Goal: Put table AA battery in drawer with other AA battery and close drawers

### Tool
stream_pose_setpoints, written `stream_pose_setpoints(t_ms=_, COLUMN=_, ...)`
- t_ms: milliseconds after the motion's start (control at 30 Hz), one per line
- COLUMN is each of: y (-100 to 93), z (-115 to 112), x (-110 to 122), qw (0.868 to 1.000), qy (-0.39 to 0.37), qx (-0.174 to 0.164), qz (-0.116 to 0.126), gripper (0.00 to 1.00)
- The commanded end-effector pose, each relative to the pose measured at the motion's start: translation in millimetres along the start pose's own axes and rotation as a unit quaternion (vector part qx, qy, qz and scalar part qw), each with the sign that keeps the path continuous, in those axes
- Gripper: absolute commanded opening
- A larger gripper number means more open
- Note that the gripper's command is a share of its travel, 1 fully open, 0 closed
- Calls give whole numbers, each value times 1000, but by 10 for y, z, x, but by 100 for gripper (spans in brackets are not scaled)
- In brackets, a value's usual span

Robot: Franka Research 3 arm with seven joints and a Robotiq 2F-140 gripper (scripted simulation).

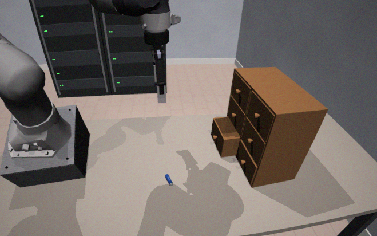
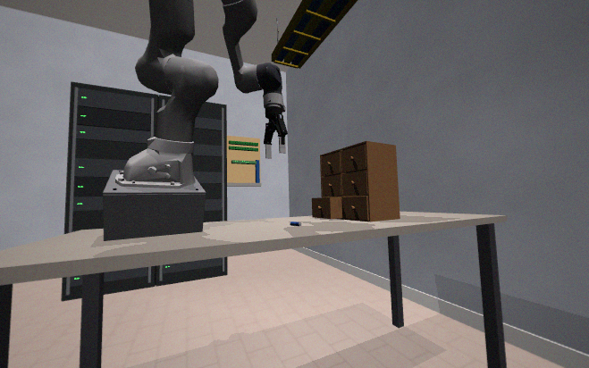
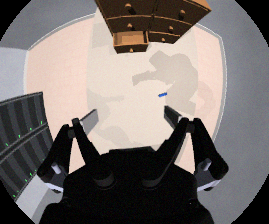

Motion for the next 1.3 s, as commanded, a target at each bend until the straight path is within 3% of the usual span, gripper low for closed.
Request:
stream_pose_setpoints(t_ms=0, y=-184, z=-68, x=41, qw=1000, qy=-3, qx=-12, qz=-8, gripper=100)
stream_pose_setpoints(t_ms=867, y=-239, z=-56, x=42, qw=1000, qy=9, qx=-12, qz=-8, gripper=100)
stream_pose_setpoints(t_ms=1267, y=-238, z=-23, x=47, qw=999, qy=49, qx=-12, qz=-9, gripper=100)
Point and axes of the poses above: the point where the finger pads meet when closed, its own y axis out along the fingers, its own x axis across the jaws, z = x × y, the point moved 3 cm from there along -y, back along the fingers, and after that the axes turned 5 degrees about -y, right-handed, at the moved point
